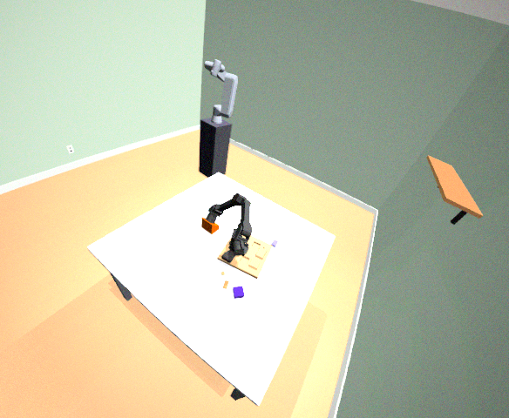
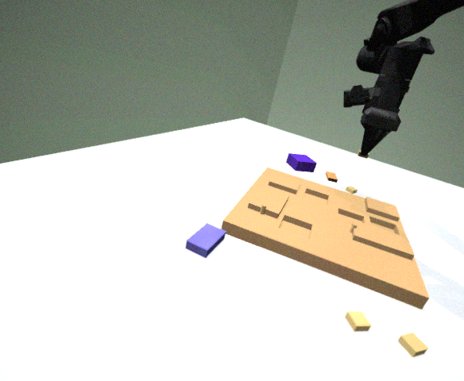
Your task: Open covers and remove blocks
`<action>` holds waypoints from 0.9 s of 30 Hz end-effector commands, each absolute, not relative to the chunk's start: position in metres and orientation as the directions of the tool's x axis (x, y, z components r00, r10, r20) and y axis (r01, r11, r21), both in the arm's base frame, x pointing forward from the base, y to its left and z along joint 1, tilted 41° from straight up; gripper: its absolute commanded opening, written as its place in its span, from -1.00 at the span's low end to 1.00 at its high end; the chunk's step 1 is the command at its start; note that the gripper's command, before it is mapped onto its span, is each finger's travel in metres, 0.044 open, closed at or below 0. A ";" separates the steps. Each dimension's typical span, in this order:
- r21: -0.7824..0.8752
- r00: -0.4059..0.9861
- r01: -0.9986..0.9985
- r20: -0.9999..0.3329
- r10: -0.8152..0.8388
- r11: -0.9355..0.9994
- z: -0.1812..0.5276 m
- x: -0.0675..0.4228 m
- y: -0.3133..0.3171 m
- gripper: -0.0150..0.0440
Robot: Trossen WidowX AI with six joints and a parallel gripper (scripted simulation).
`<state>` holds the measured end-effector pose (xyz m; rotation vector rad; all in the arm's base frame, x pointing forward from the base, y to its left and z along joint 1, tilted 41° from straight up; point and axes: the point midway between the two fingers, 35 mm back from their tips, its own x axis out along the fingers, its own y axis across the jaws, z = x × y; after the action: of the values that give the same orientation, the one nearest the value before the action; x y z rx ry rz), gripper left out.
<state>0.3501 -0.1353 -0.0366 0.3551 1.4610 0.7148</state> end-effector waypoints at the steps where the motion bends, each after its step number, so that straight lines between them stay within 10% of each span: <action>1: 0.616 -0.039 -0.229 -0.779 0.626 0.753 -0.044 0.344 -0.149 -0.22; 27: 0.624 -0.043 -0.232 -0.773 0.633 0.746 -0.093 0.294 -0.202 -0.22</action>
<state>0.2944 -0.1994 -0.0917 0.3651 1.4606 0.7211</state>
